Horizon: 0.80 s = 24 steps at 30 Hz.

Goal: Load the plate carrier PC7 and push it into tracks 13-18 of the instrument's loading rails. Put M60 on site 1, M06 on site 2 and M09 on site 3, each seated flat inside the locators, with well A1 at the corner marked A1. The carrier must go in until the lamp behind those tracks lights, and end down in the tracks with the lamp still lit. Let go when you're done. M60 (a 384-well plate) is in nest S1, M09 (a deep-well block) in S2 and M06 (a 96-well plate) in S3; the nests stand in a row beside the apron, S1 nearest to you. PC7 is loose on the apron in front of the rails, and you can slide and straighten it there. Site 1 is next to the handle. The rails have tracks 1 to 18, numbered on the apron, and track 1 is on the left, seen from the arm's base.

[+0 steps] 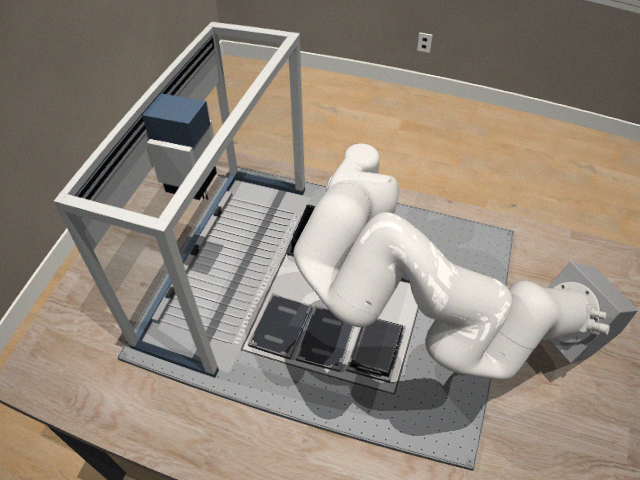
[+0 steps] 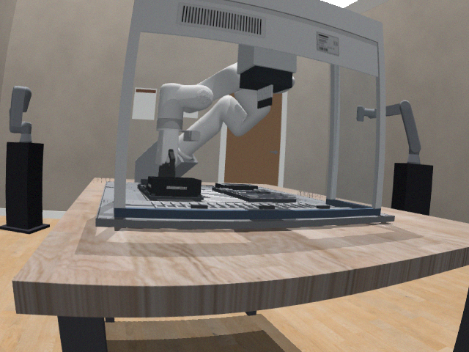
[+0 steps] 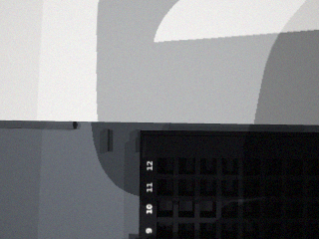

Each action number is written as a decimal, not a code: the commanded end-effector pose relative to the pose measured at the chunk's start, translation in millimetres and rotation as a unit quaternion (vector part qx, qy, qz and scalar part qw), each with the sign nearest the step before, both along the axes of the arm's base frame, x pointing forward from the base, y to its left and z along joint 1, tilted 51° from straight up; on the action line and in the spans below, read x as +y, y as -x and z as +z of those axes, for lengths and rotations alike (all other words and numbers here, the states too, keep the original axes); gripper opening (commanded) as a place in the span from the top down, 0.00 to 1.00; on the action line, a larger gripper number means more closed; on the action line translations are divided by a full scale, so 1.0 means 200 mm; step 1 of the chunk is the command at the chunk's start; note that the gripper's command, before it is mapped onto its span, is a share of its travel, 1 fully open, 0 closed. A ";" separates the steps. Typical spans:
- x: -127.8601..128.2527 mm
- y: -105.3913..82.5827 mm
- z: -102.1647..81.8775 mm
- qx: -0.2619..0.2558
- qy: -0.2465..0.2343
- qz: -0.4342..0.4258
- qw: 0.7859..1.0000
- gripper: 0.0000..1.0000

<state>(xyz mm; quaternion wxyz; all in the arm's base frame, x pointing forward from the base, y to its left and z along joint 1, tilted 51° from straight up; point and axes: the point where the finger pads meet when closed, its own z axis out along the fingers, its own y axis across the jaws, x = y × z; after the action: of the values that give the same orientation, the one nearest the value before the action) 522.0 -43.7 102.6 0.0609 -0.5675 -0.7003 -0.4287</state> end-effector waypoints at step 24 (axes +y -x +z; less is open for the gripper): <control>-0.08 0.04 0.07 -0.001 0.001 -0.001 1.000 0.00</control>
<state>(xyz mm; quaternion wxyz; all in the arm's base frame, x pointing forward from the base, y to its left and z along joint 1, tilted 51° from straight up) 516.5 -52.9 111.2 0.0608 -0.5675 -0.7003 -0.4287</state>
